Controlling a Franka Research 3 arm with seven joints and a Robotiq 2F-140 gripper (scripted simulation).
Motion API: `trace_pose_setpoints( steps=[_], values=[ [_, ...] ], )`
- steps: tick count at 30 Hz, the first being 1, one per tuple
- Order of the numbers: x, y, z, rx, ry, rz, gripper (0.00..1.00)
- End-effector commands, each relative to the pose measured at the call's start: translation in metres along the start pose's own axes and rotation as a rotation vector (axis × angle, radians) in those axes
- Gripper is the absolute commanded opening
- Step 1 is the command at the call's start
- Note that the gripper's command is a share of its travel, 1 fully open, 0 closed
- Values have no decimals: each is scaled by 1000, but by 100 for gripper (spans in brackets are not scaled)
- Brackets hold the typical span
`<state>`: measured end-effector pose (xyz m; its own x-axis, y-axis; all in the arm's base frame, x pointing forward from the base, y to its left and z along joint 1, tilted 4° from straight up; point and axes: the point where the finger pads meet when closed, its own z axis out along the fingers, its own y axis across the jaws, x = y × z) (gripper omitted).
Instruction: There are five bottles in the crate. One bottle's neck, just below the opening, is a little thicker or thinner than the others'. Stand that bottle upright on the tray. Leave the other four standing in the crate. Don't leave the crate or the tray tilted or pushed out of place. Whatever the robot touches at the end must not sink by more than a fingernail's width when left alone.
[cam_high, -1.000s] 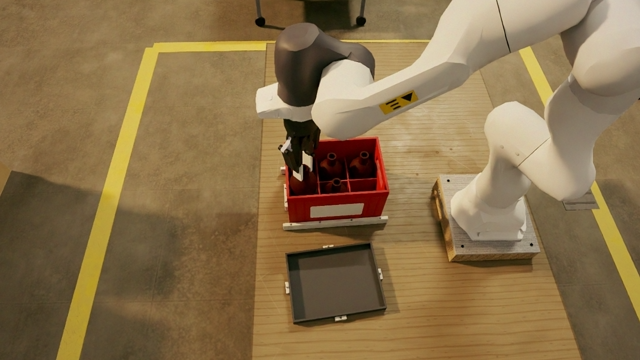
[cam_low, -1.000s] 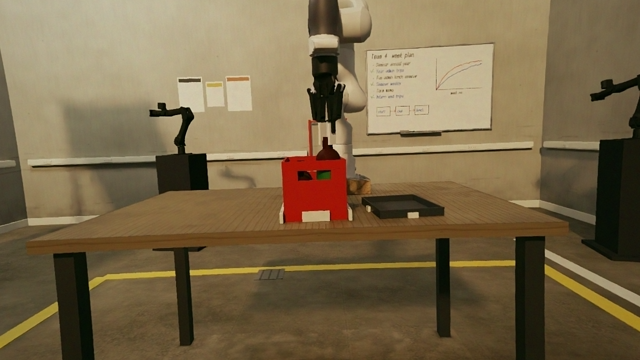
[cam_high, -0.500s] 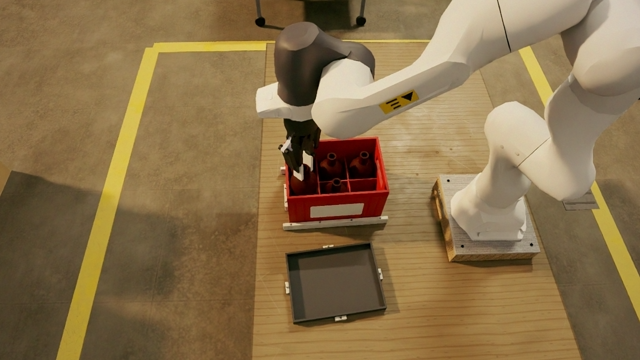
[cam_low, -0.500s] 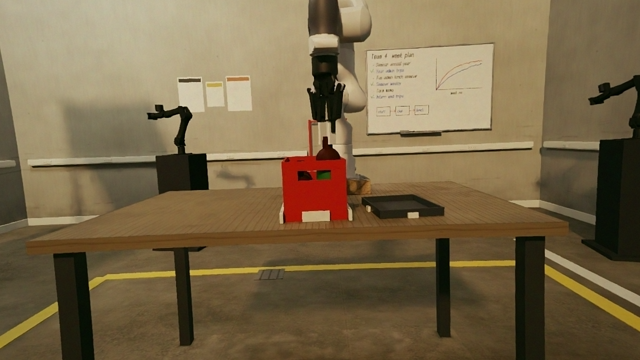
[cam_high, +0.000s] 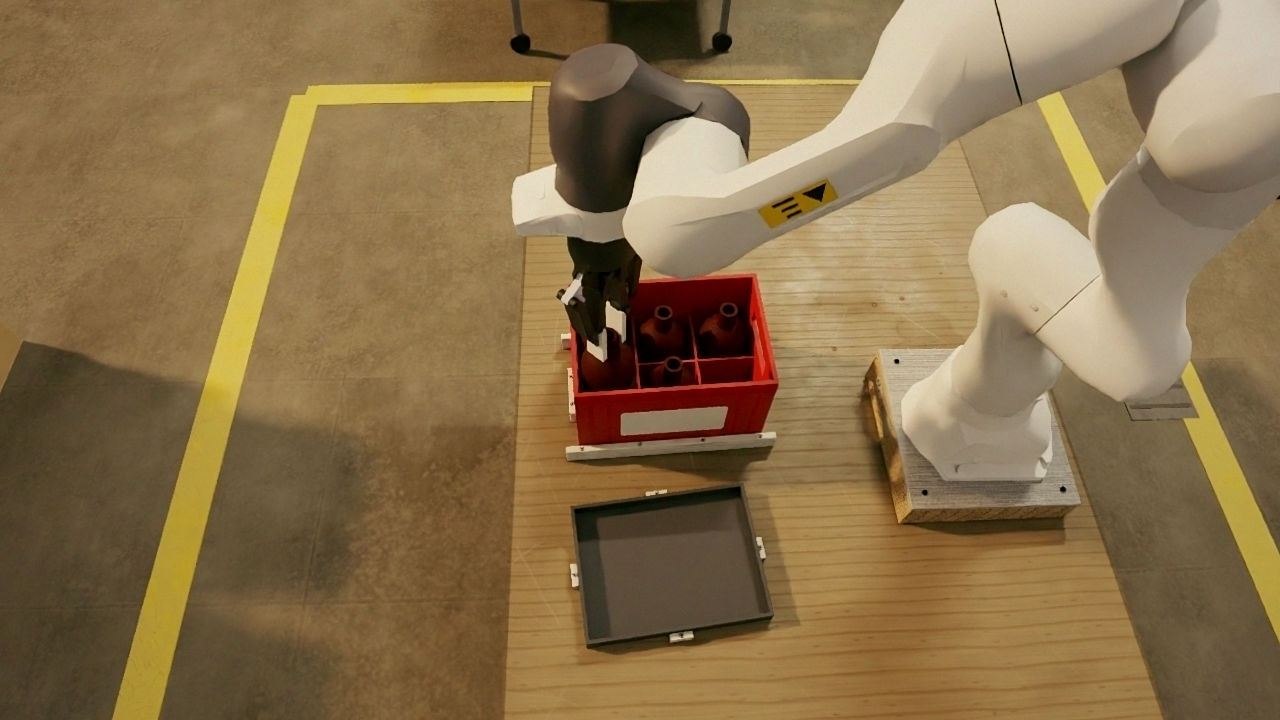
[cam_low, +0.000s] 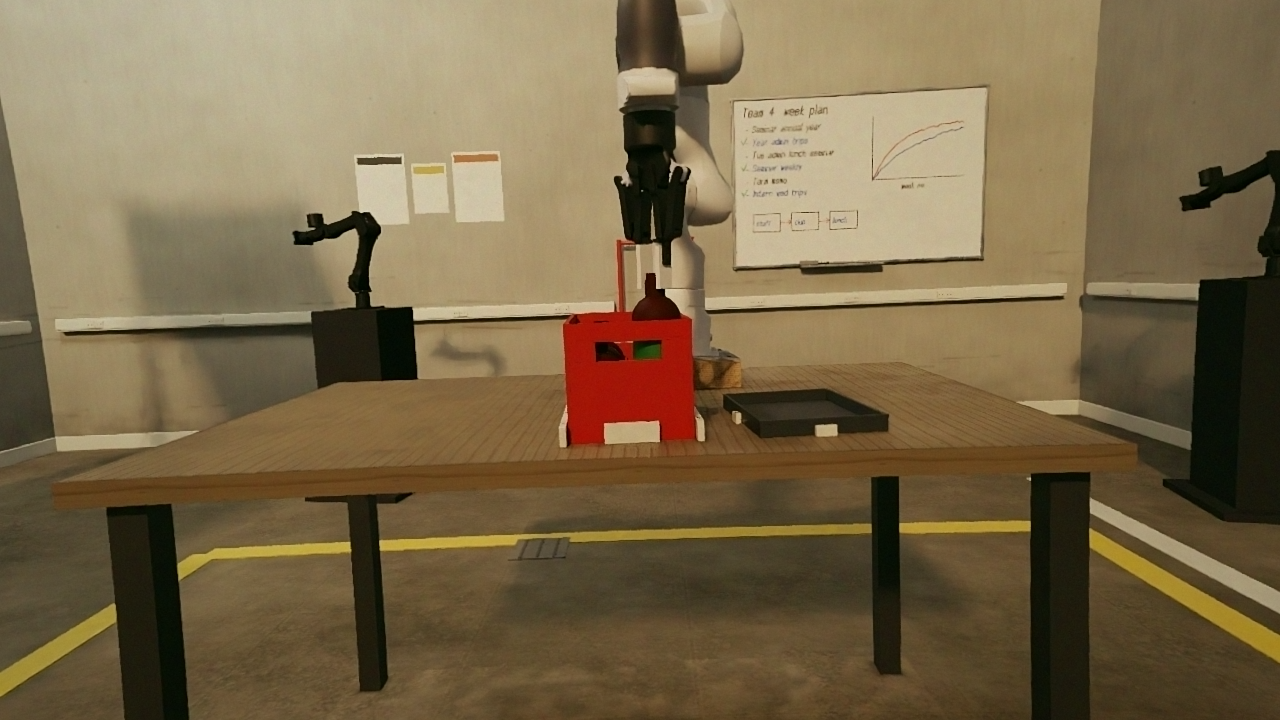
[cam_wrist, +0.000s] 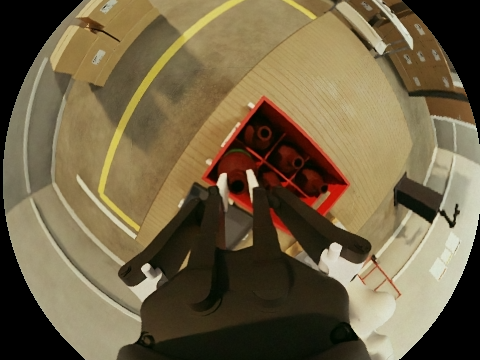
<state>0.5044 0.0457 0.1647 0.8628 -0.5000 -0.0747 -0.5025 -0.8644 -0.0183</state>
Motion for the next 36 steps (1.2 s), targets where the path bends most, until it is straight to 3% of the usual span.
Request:
trace_pose_setpoints(
  steps=[1, 36],
  values=[
    [2, 0, -4, 5, 4, 5, 10],
    [2, 0, -11, 5, 4, 5, 10]
  ],
)
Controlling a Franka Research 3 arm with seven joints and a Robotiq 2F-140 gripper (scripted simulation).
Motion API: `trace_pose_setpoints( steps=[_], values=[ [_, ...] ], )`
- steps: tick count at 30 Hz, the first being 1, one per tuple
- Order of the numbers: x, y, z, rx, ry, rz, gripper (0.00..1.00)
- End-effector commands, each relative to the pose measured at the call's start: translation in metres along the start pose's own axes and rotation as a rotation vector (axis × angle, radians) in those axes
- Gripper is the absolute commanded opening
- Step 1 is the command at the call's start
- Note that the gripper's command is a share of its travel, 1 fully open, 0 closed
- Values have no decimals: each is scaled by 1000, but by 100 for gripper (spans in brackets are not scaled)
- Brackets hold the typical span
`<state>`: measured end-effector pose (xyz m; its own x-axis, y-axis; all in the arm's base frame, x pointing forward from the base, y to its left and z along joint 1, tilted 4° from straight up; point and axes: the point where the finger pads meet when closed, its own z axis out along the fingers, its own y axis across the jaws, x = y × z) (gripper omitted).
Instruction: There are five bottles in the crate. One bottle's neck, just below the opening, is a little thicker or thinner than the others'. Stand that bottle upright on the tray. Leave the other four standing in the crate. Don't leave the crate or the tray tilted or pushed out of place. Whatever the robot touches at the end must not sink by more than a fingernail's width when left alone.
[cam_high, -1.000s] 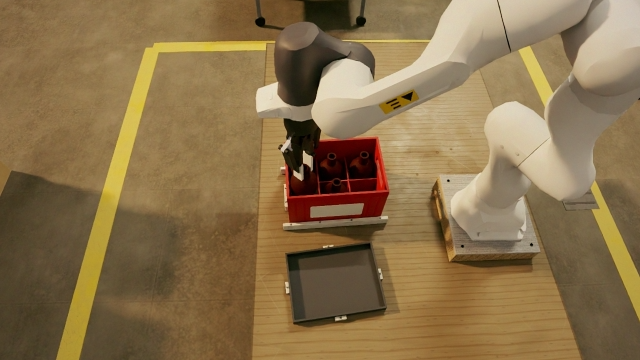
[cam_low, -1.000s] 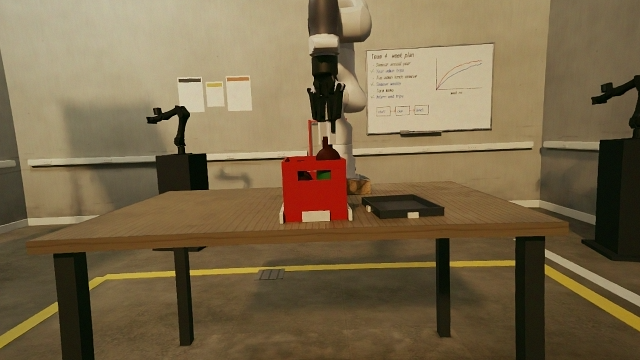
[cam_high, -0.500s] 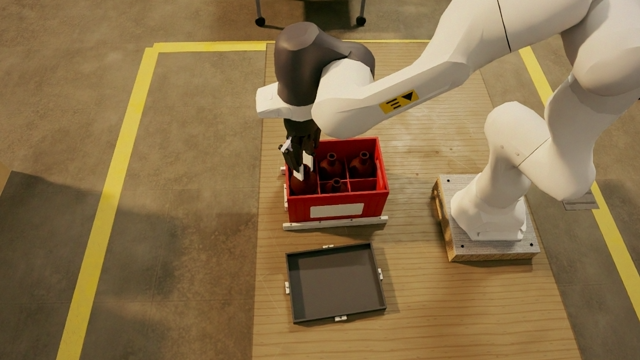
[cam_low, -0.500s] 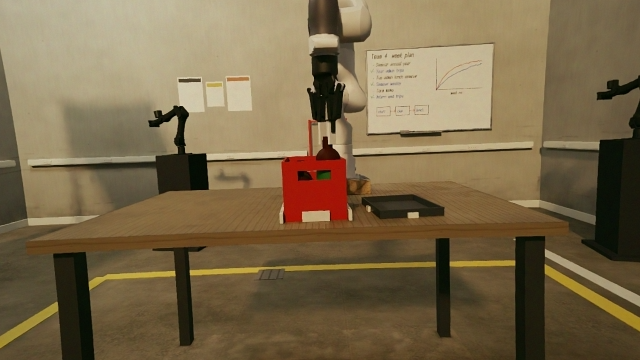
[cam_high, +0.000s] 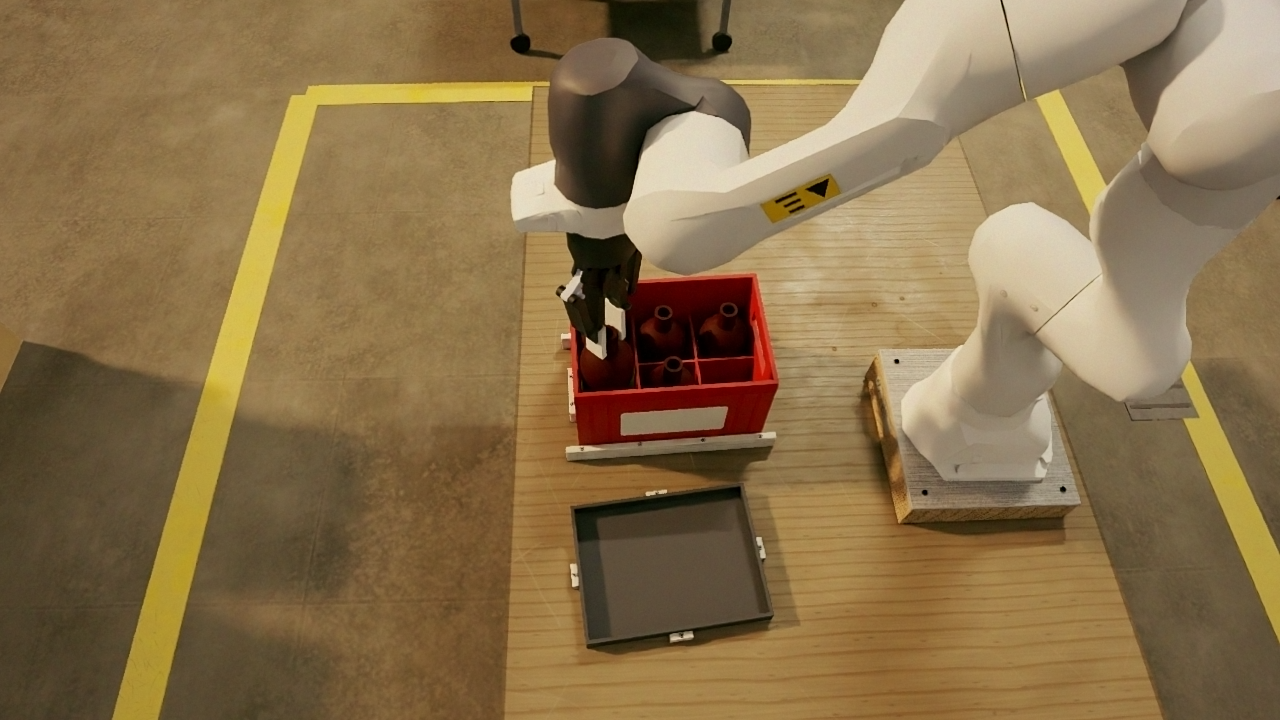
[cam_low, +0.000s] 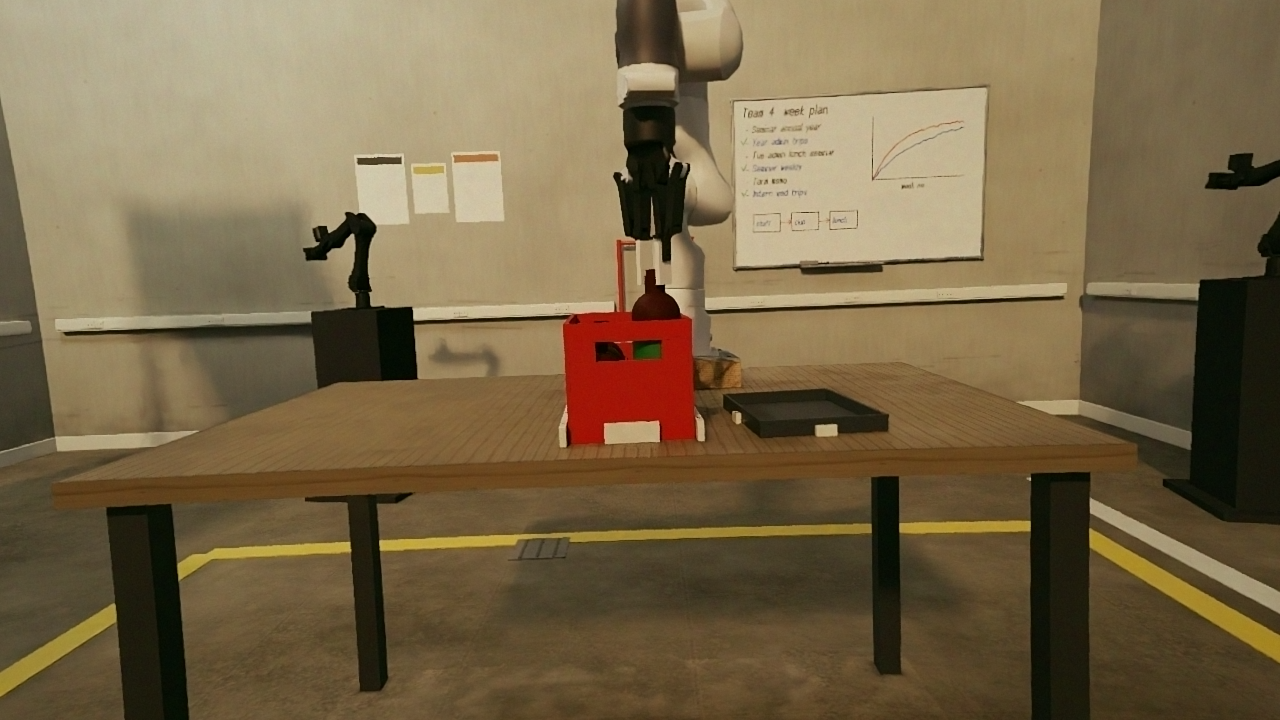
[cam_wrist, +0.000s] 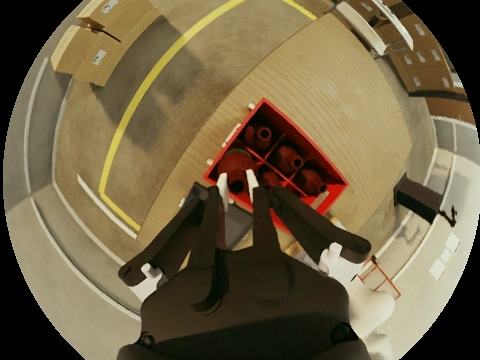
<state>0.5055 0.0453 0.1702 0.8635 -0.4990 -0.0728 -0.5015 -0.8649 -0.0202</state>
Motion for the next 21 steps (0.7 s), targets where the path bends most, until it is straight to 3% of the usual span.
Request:
trace_pose_setpoints(
  steps=[1, 21],
  values=[
    [1, 1, -6, 3, 2, 6, 10],
    [1, 1, -27, 3, 2, 6, 10]
  ],
)
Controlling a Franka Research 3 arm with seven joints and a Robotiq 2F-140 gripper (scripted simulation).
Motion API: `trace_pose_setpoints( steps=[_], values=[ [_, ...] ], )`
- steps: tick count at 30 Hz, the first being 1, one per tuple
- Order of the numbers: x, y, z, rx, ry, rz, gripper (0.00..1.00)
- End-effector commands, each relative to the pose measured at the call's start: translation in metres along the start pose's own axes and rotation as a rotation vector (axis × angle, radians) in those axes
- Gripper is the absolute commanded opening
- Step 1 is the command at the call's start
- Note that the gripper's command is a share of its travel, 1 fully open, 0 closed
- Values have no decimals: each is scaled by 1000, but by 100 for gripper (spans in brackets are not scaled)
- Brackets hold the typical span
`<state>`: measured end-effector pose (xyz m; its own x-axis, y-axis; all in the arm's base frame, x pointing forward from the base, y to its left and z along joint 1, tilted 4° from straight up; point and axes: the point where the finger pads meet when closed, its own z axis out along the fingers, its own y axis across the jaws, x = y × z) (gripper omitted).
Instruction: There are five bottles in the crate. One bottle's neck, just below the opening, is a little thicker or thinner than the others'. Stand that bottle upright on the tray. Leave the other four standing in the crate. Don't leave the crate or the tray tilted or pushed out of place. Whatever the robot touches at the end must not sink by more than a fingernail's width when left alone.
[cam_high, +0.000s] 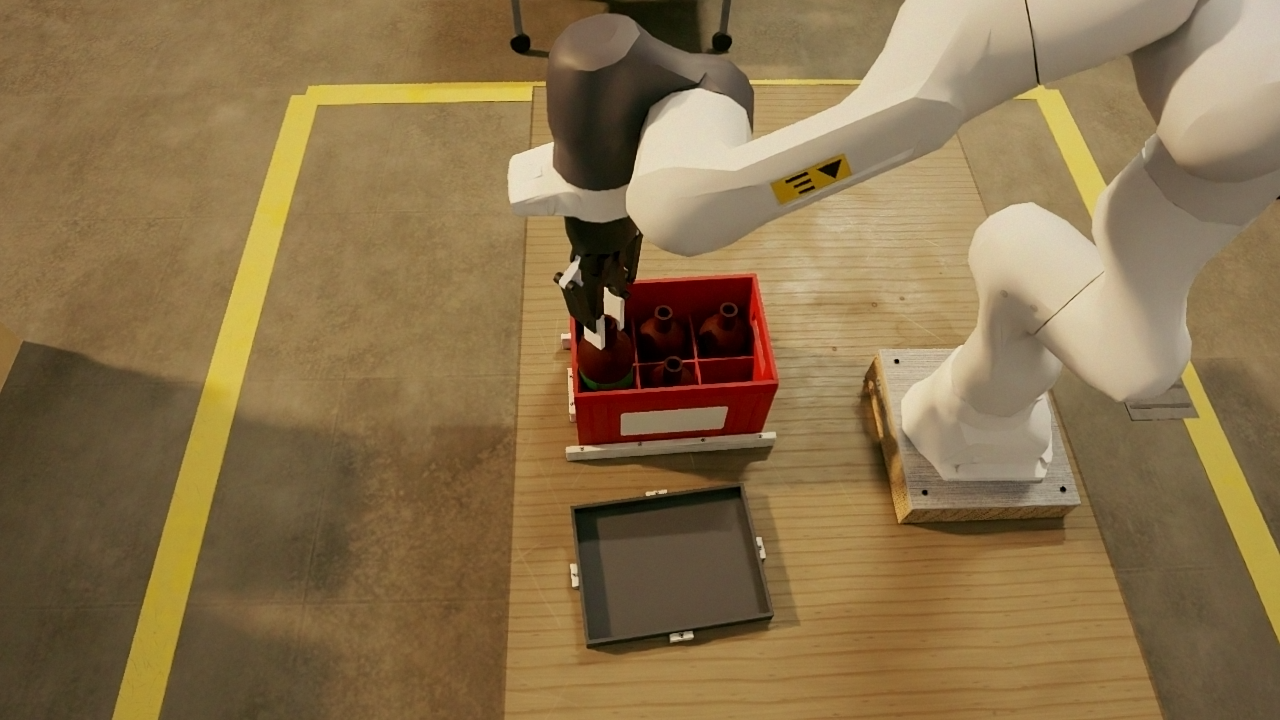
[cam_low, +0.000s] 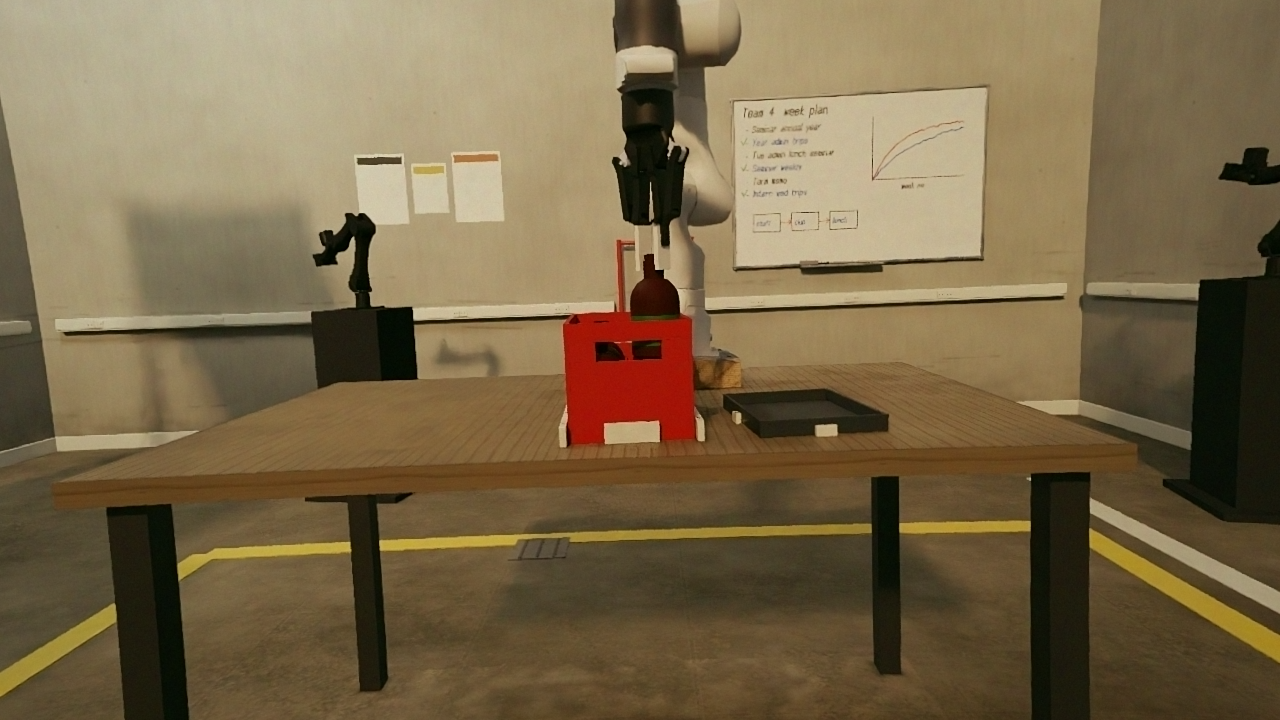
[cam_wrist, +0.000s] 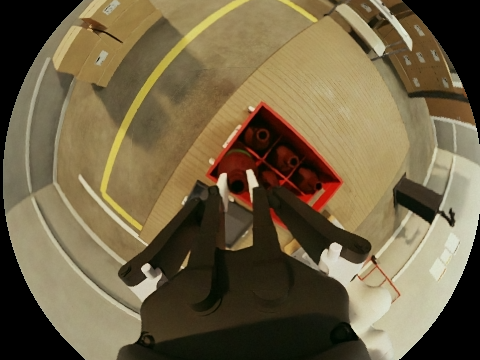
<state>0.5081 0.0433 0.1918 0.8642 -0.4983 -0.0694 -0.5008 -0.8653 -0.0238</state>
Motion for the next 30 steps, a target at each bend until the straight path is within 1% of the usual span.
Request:
trace_pose_setpoints(
  steps=[1, 15, 30],
  values=[
    [0, 1, -6, -1, -2, 7, 10],
    [0, 1, -15, -1, -2, 7, 10],
    [0, 1, -16, -1, -2, 7, 10]
  ],
)
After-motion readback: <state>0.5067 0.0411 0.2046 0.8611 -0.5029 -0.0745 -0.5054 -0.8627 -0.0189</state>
